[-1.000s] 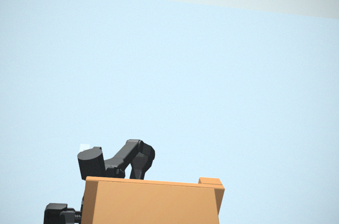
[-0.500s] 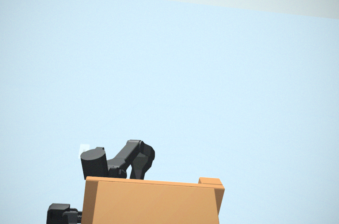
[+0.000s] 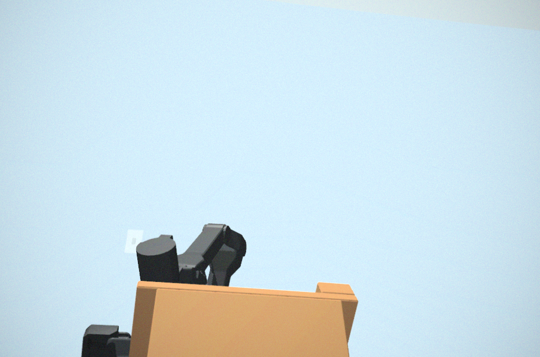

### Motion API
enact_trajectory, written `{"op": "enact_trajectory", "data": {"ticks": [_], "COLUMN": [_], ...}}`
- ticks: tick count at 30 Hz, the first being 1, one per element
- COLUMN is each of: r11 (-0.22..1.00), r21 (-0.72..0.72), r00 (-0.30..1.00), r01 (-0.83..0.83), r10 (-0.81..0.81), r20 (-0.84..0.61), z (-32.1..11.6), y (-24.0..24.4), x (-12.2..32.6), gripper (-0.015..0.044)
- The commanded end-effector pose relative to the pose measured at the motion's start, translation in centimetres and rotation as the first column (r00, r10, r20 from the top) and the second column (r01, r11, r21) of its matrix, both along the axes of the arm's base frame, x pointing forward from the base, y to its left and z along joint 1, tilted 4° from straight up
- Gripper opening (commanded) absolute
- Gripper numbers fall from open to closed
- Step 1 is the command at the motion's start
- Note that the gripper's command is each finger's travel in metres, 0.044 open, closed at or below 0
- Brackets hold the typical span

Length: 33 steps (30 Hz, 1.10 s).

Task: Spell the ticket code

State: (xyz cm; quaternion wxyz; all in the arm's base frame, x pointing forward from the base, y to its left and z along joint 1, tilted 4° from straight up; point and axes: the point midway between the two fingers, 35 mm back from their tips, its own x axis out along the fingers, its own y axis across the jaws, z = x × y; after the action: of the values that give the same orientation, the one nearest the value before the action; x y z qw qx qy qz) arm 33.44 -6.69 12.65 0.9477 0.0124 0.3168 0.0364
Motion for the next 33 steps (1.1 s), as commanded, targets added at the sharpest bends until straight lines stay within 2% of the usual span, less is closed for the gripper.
{"op": "enact_trajectory", "data": {"ticks": [1, 33], "r11": [1.000, 1.000], "r21": [0.002, 0.004], "r00": [1.000, 1.000], "r01": [0.004, 0.004], "r10": [-0.004, -0.004], "r20": [0.003, 0.003], "z": [0.1, 0.2], "y": [0.3, 2.1], "x": [0.0, -0.1], "gripper": [0.0000, 0.0000]}}
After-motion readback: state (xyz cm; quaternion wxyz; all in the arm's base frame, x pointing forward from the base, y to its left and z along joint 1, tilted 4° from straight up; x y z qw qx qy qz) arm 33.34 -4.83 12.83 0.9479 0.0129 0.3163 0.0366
